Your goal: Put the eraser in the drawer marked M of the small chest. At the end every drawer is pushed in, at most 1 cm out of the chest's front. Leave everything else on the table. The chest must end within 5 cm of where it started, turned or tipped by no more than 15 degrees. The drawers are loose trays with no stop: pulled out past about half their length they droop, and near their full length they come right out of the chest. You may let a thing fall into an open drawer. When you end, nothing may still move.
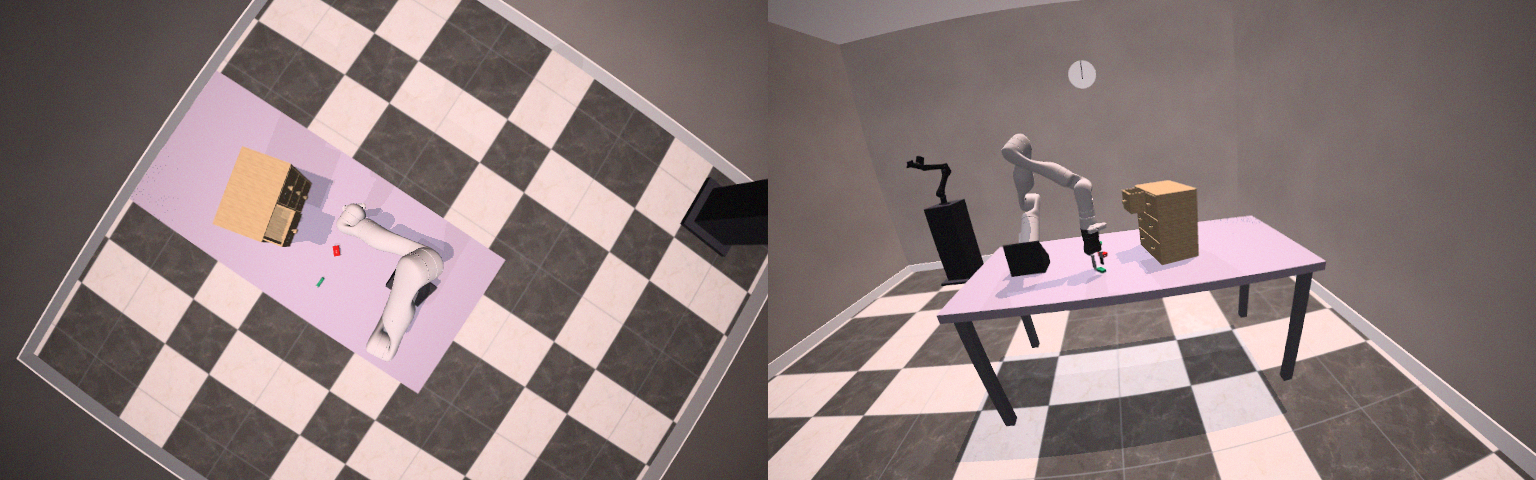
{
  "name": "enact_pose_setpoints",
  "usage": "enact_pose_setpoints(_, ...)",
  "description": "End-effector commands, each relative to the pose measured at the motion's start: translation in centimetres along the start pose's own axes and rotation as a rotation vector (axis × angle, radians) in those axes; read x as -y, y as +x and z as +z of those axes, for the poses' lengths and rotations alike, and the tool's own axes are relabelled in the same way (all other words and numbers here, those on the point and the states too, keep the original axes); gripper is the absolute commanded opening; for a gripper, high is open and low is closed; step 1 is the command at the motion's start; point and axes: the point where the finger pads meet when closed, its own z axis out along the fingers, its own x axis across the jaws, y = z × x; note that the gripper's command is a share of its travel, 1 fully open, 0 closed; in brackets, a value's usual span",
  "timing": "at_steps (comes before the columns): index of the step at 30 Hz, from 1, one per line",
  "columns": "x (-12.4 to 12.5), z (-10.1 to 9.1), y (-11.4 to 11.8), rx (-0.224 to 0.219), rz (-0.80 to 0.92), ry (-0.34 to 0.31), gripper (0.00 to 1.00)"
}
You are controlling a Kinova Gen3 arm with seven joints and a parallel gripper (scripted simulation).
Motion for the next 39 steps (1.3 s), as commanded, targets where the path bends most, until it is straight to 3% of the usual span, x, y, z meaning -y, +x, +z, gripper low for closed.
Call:
enact_pose_setpoints(1,-0.06,0.2,-0.07,-0.001,-0.001,0.001,0.75)
enact_pose_setpoints(39,0.22,0.19,-0.31,-0.001,-0.001,0.001,0.75)
